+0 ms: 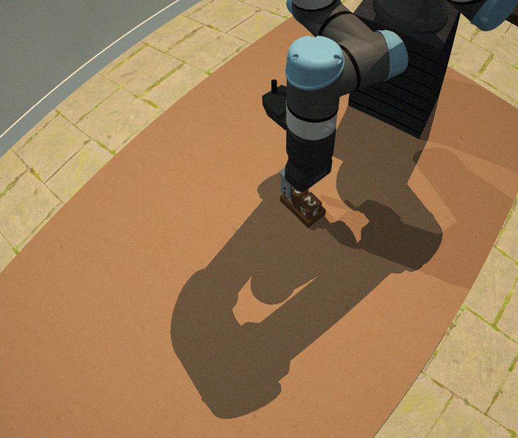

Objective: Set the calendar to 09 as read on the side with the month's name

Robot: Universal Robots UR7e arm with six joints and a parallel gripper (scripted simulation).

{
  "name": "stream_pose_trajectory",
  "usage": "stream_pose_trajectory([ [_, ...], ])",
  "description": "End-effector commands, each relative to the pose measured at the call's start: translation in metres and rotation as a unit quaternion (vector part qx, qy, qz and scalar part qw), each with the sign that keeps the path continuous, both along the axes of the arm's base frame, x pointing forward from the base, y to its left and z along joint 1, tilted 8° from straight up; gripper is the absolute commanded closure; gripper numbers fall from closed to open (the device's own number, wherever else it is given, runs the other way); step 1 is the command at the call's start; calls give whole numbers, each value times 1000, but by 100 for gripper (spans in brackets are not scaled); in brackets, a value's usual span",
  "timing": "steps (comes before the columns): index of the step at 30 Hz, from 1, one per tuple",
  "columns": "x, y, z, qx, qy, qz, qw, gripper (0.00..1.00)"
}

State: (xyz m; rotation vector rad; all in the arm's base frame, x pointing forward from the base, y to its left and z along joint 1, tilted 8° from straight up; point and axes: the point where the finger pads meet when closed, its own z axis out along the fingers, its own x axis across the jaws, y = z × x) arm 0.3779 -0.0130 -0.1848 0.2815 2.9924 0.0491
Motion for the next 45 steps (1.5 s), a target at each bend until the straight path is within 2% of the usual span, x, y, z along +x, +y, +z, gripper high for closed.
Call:
stream_pose_trajectory([
  [1,1,0,-2,0,0,0,1000,10],
  [21,4,0,-28,0,0,0,1000,10],
  [45,4,0,-29,0,0,0,1000,10],
])
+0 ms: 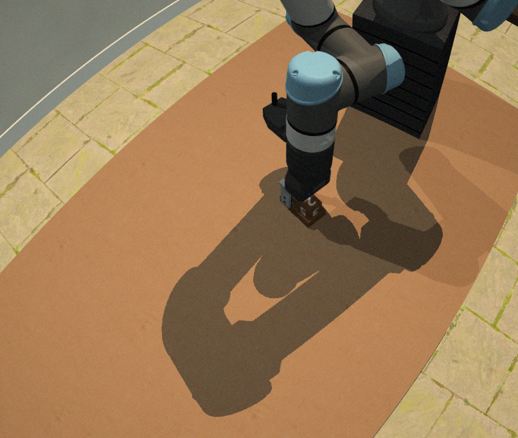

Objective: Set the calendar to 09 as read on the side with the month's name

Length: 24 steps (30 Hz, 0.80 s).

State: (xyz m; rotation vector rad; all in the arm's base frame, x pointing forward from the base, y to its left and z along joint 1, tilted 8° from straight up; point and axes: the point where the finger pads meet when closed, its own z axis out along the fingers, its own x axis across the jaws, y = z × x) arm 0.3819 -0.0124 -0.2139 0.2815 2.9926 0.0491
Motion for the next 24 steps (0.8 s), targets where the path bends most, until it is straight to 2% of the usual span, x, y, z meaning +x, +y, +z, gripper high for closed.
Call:
stream_pose_trajectory([
  [1,0,0,0,0,-1,0,1000,10],
  [17,0,0,0,0,-1,0,1000,10],
  [18,0,0,0,0,-1,0,1000,40],
  [24,0,0,0,0,-1,0,1000,40],
])
